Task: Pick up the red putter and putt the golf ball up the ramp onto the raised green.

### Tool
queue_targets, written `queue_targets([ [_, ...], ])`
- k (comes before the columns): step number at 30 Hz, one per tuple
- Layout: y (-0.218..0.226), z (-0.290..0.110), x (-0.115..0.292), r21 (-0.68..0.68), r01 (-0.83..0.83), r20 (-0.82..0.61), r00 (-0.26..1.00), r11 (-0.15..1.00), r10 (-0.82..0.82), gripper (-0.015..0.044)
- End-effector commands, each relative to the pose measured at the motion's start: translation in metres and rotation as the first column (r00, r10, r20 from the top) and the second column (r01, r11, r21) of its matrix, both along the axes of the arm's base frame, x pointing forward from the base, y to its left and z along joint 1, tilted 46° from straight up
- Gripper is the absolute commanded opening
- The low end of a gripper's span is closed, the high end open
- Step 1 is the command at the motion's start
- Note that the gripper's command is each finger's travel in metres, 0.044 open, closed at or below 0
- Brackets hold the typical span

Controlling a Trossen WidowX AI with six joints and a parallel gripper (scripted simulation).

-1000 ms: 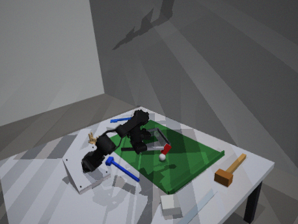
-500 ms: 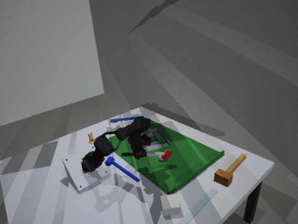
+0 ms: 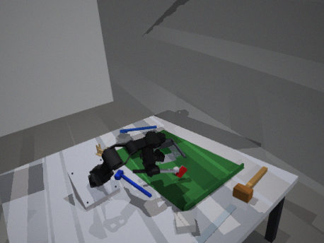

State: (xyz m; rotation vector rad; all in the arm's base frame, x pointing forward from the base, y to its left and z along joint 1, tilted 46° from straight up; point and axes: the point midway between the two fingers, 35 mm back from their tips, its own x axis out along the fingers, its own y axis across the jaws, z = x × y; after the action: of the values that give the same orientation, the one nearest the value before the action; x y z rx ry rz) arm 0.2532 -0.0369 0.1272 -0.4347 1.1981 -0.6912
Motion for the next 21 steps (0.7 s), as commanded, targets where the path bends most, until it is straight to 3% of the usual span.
queue_targets([
  [1,-0.005,-0.003,0.002,-0.006,-0.004,0.002,1.0,1.0,0.004,0.0],
  [21,-0.015,-0.004,0.001,-0.002,-0.001,0.001,1.0,1.0,0.001,0.0],
])
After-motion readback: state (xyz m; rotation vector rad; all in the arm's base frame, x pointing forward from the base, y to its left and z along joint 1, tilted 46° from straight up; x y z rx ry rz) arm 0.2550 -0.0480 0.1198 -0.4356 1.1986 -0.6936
